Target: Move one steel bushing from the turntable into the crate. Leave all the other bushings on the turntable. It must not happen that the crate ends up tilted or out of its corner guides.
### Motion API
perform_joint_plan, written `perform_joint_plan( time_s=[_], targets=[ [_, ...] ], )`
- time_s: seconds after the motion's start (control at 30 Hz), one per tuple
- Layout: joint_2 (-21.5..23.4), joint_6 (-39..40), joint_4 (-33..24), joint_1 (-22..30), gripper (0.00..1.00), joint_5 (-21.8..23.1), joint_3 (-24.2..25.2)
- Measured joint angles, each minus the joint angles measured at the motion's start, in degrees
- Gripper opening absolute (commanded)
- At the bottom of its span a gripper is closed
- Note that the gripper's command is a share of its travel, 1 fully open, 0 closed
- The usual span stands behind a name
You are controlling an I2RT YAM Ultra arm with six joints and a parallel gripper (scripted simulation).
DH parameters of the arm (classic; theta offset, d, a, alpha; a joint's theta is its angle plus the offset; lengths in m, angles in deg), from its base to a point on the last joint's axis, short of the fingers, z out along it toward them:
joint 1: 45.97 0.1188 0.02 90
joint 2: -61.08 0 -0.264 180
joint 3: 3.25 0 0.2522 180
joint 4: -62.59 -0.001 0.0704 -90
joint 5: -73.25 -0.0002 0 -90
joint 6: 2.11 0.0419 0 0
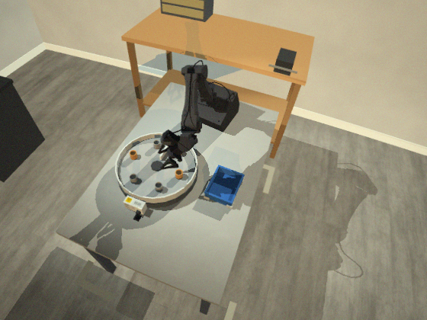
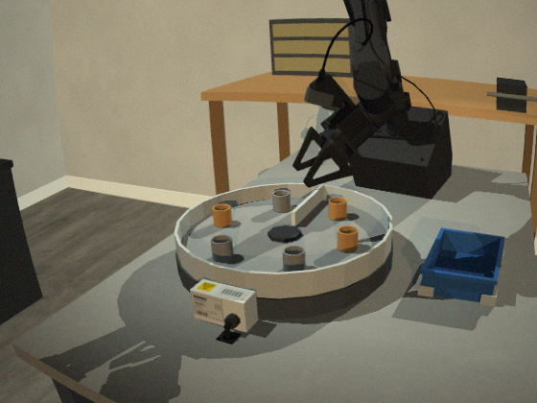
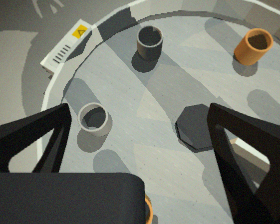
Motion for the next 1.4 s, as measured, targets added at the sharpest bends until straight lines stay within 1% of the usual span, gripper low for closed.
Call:
perform_joint_plan(
  time_s=[0.6, 0.73, 0.83, 0.97, 1.03, 1.13, 1.2, 1.27, 1.4],
  targets=[
    [0.0, 0.0, 0.0, 0.0, 1.0, 0.04, 0.0],
    [0.0, -0.55, -0.28, -0.72, 1.0, 1.42, 0.0],
    [0.48, -2.25, -2.38, -3.67, 1.0, 4.85, 0.02],
    [2.86, -5.88, -7.58, -11.28, 1.0, 11.56, 0.0],
    [4.04, -7.5, -9.92, -14.12, 1.0, 14.29, 0.0],
    [4.28, -9.14, -12.46, -15.67, 1.0, 17.18, -0.42],
    [4.48, -10.64, -14.62, -16.55, 1.0, 20.65, -0.39],
    [5.11, -12.33, -17.55, -19.17, 1.0, 24.24, -0.39],
    [6.75, -15.41, -22.97, -24.68, 1.0, 30.01, -0.92]
  ],
)
